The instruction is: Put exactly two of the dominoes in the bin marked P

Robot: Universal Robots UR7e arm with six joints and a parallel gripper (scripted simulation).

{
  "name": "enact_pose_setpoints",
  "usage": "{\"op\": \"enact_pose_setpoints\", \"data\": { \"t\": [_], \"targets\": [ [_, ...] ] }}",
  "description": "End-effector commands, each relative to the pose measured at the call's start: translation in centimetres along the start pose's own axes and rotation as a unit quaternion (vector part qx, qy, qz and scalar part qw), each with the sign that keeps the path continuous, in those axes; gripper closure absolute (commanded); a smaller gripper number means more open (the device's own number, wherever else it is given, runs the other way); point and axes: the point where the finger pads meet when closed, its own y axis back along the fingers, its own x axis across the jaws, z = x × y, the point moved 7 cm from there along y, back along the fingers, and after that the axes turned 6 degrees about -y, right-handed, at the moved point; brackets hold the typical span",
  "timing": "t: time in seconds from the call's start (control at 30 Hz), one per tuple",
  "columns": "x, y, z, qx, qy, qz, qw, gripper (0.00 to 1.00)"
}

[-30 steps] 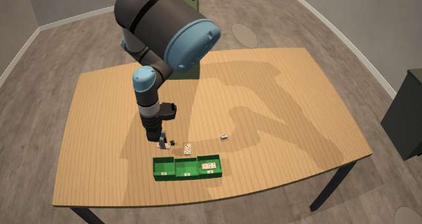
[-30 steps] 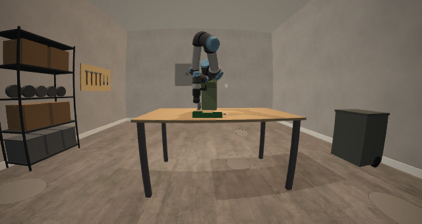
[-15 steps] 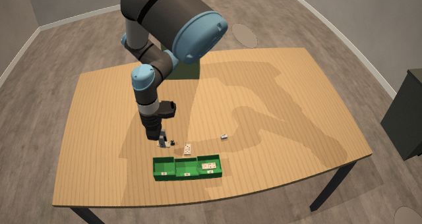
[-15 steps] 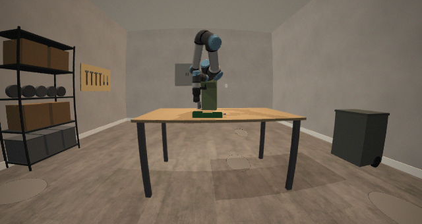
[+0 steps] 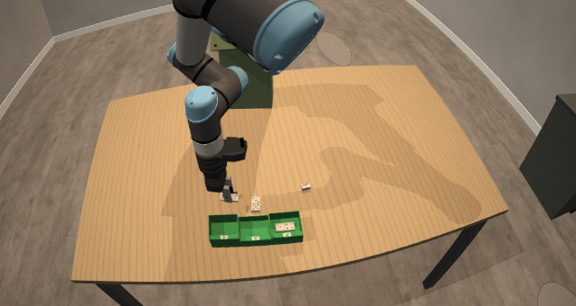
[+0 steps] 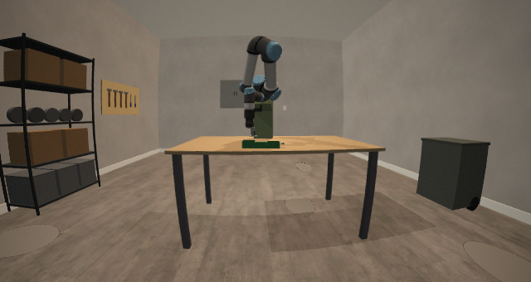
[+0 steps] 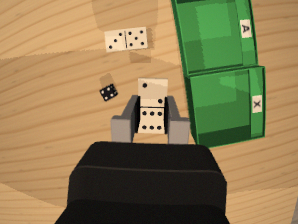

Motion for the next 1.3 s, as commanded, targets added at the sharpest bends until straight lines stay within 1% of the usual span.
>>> {"op": "enact_pose_setpoints", "data": {
  "t": [0.0, 0.17, 0.23, 0.33, 0.4, 0.5, 0.57, 0.73, 0.8, 0.93, 1.1, 1.27],
  "targets": [
    [0.9, 0.0, -3.5, -0.003, 0.001, 0.002, 1.0, 0.51],
    [1.3, -0.1, -6.4, -0.002, 0.0, 0.0, 1.0, 0.51],
    [1.3, -0.1, -6.4, -0.002, 0.0, 0.0, 1.0, 0.51],
    [1.6, -0.1, -8.1, -0.002, 0.0, 0.0, 1.0, 0.51],
    [1.6, -0.1, -8.1, -0.002, 0.0, 0.0, 1.0, 0.51],
    [1.9, -0.1, -9.9, -0.002, 0.075, 0.0, 0.997, 0.51],
    [2.1, -0.1, -11.1, -0.002, 0.097, 0.0, 0.995, 0.51],
    [2.6, -0.2, -14.0, -0.002, 0.101, 0.0, 0.995, 0.51],
    [2.6, -0.2, -14.0, -0.002, 0.101, 0.0, 0.995, 0.51],
    [3.0, -0.2, -16.2, -0.002, 0.101, 0.0, 0.995, 0.51],
    [3.0, -0.2, -16.6, -0.002, 0.101, 0.0, 0.995, 0.51],
    [2.9, -0.2, -16.2, -0.004, 0.1, -0.001, 0.995, 0.51]
  ]
}}
